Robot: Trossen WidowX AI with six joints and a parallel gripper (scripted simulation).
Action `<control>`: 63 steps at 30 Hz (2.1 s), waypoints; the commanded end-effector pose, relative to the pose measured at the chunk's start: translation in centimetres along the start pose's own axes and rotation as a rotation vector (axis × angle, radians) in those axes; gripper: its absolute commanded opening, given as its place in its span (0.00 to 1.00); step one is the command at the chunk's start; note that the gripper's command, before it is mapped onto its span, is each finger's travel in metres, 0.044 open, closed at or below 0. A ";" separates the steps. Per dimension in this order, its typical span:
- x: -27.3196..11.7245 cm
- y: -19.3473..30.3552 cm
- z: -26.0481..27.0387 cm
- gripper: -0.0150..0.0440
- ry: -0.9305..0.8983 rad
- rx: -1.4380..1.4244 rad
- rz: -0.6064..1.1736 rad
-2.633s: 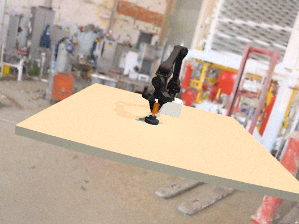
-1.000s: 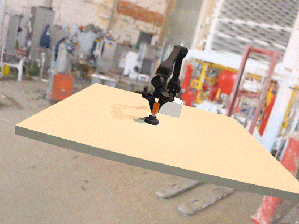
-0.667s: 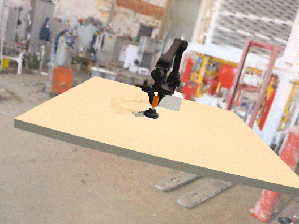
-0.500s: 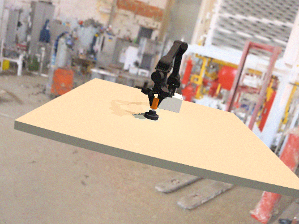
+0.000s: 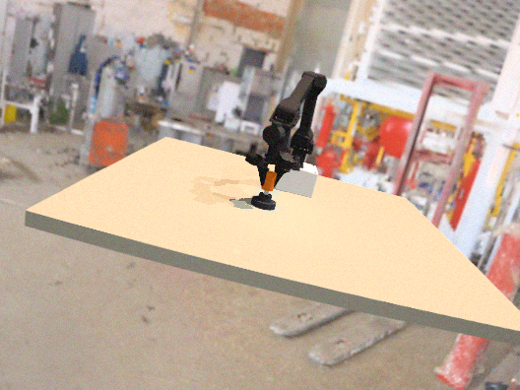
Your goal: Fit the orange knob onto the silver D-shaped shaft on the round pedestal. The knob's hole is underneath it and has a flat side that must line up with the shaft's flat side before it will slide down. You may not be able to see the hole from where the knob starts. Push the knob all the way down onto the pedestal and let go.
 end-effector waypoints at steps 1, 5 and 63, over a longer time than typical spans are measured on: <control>-0.5 0.1 0.1 0.25 0.008 0.037 -0.007; -0.5 0.2 0.3 0.25 0.008 0.037 -0.007; -0.6 0.0 0.0 0.25 0.008 0.089 -0.008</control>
Point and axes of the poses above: the point midway between the two fingers, 35 mm back from their tips, its own x axis out along the fingers, its own z axis across the jaws, y = z × x, the point moved 7 cm from there along -x, back along the fingers, and after that the axes turned 3 degrees about -x, right-handed, at the moved point
